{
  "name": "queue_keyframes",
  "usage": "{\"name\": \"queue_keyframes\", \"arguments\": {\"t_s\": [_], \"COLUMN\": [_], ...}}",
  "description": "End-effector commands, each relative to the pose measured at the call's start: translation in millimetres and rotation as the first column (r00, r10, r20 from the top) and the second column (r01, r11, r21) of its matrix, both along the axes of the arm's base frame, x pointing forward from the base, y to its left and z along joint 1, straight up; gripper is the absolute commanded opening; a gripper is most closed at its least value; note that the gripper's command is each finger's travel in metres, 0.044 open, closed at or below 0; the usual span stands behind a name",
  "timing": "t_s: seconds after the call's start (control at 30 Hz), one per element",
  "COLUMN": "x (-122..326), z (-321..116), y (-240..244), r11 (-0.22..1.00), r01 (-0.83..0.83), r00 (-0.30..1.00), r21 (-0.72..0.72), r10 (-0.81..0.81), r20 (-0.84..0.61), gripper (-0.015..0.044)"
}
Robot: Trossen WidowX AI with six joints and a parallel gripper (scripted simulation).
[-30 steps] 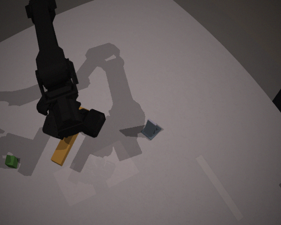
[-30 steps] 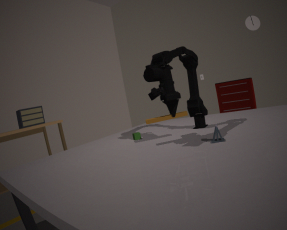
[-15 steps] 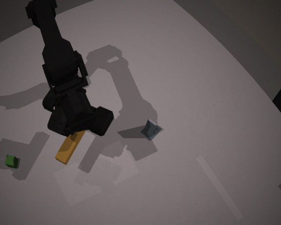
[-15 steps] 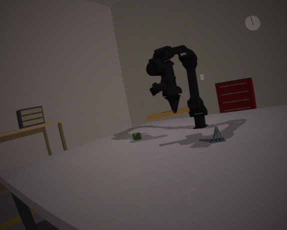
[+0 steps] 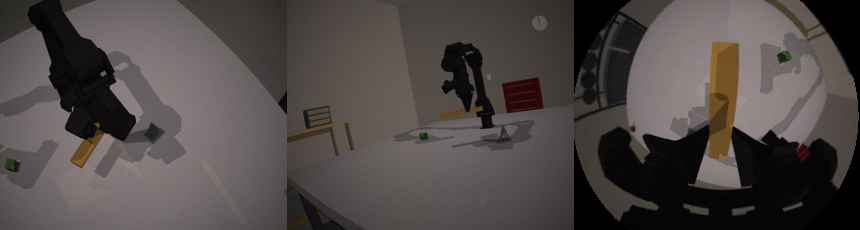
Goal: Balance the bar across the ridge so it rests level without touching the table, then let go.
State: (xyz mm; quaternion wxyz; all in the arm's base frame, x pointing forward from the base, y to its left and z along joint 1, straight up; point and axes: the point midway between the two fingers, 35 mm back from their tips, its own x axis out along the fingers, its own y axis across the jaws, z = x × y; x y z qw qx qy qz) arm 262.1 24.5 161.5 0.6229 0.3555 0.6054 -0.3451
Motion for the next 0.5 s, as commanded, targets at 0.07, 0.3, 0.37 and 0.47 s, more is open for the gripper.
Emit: {"name": "queue_keyframes", "arguments": {"t_s": [0.07,0.3,0.37,0.47], "x": [9.3,16.8,18.6,21.0], "z": [0.9,1.8,1.9,2.1], "y": [20.9,43.7,50.4,60.8], "r11": [1.000,0.998,0.998,0.997], "r01": [0.029,0.060,0.069,0.083], "r00": [1.000,0.998,0.998,0.997], "r21": [0.004,0.007,0.008,0.009], "r10": [-0.029,-0.060,-0.069,-0.083], "r20": [-0.004,-0.004,-0.004,-0.004], "gripper": [0.0000,0.0000,0.0000,0.0000]}}
